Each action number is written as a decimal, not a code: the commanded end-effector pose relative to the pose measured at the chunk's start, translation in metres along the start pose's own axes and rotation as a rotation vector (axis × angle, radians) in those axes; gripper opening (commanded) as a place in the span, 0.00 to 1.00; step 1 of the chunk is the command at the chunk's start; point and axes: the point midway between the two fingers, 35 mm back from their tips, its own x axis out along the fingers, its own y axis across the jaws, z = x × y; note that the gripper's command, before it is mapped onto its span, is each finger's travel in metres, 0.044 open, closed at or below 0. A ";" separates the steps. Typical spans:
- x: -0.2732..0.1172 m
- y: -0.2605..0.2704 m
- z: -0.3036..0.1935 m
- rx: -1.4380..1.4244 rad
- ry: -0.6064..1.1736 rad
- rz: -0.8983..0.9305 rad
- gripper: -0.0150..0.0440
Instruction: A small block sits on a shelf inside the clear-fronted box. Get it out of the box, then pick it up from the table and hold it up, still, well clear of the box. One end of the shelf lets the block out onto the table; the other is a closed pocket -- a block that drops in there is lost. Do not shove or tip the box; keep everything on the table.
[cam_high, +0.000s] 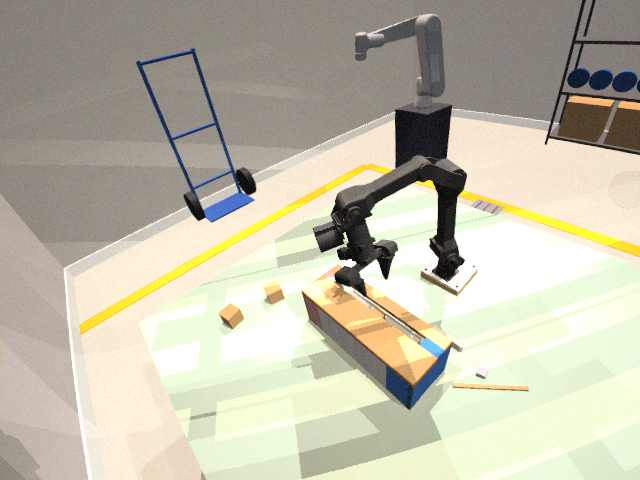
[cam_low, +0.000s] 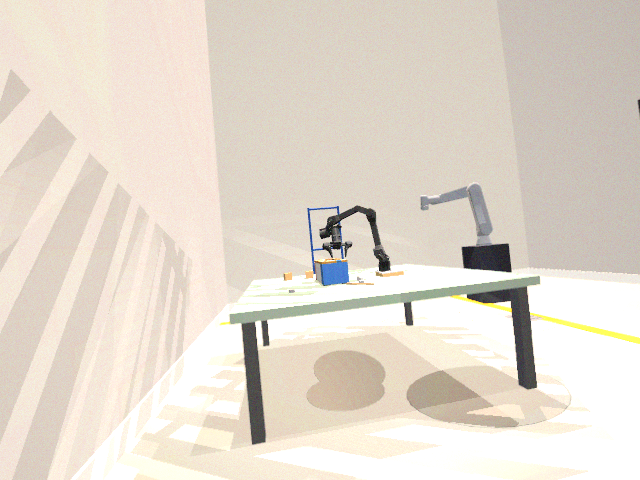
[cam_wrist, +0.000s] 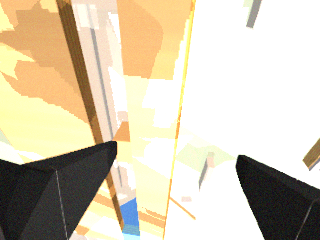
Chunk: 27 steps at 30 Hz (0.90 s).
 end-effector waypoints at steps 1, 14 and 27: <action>0.009 -0.001 0.002 0.007 0.002 -0.008 0.93; 0.030 -0.002 0.008 0.007 0.003 -0.008 0.93; 0.050 -0.004 0.012 0.007 0.003 -0.008 0.93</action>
